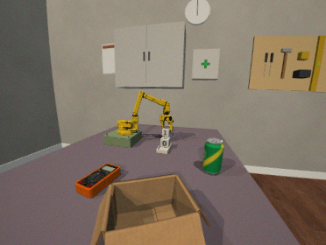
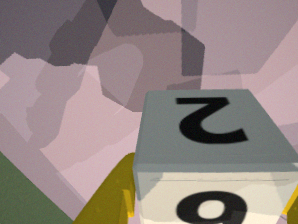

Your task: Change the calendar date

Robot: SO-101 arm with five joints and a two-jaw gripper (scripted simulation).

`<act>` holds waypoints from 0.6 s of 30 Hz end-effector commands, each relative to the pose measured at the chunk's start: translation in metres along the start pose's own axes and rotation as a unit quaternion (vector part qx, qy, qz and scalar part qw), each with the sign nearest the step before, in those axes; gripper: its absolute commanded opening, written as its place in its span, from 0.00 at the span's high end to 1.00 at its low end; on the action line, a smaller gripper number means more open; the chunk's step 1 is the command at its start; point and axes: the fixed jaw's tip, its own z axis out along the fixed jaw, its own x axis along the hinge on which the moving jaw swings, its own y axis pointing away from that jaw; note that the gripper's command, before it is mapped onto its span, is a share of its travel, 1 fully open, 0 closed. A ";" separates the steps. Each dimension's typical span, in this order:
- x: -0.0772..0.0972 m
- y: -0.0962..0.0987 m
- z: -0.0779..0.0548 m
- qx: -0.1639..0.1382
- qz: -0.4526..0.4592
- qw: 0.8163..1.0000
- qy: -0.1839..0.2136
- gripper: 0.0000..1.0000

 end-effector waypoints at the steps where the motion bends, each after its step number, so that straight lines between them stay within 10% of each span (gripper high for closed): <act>1: 0.000 -0.006 -0.005 0.016 -0.074 0.997 -0.012 1.00; 18: 0.009 -0.012 -0.003 0.019 -0.376 0.926 -0.006 1.00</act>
